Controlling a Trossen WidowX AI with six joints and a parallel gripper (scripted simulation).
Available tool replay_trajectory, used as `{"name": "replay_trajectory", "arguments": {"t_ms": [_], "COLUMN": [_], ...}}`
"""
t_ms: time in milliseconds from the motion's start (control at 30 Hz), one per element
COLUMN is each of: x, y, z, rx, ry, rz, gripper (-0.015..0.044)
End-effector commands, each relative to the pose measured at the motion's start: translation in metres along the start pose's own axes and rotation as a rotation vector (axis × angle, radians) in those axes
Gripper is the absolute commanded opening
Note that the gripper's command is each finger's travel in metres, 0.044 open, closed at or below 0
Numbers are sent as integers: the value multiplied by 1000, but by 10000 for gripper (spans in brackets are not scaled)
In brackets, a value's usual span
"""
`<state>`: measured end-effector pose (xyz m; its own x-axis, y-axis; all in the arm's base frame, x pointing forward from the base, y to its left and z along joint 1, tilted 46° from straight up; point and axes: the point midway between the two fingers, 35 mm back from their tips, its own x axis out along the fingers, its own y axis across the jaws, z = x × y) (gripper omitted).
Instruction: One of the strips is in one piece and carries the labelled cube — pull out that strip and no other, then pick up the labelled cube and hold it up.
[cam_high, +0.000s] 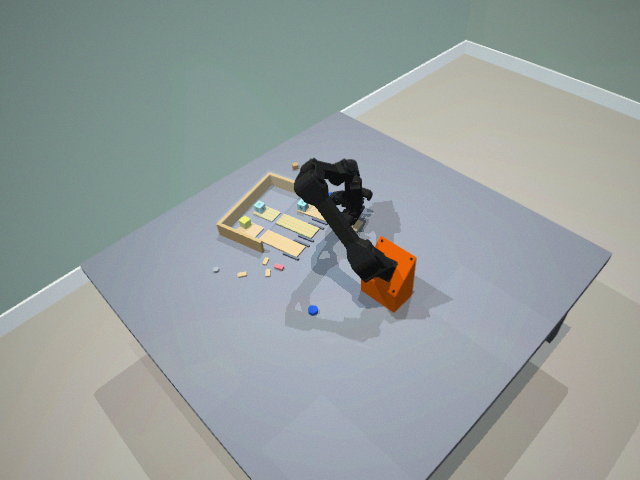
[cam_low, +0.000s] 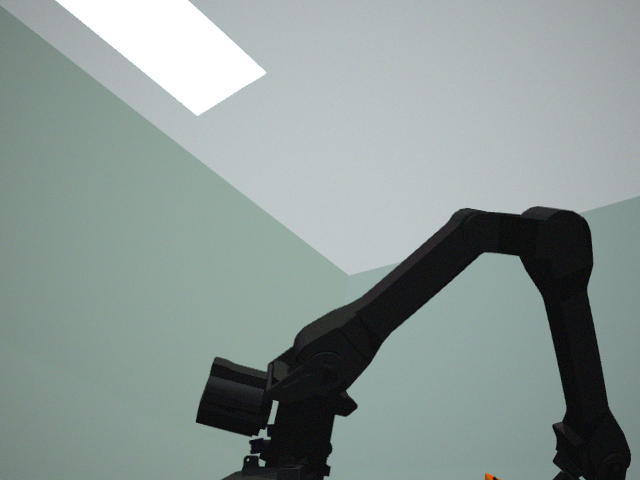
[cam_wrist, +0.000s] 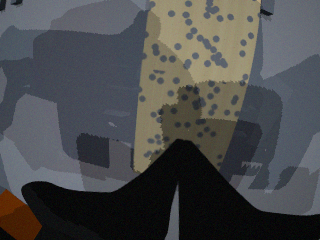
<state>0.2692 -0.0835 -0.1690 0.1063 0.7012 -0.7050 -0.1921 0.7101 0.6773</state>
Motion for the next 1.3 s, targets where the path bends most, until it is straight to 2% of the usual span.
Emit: {"name": "replay_trajectory", "arguments": {"t_ms": [0,667,1267], "x": [4,3,3], "y": [3,4,4], "z": [-14,-46,-47], "rx": [11,12,12], "ry": [22,23,23], "rz": [8,7,6], "gripper": [0,0,0]}}
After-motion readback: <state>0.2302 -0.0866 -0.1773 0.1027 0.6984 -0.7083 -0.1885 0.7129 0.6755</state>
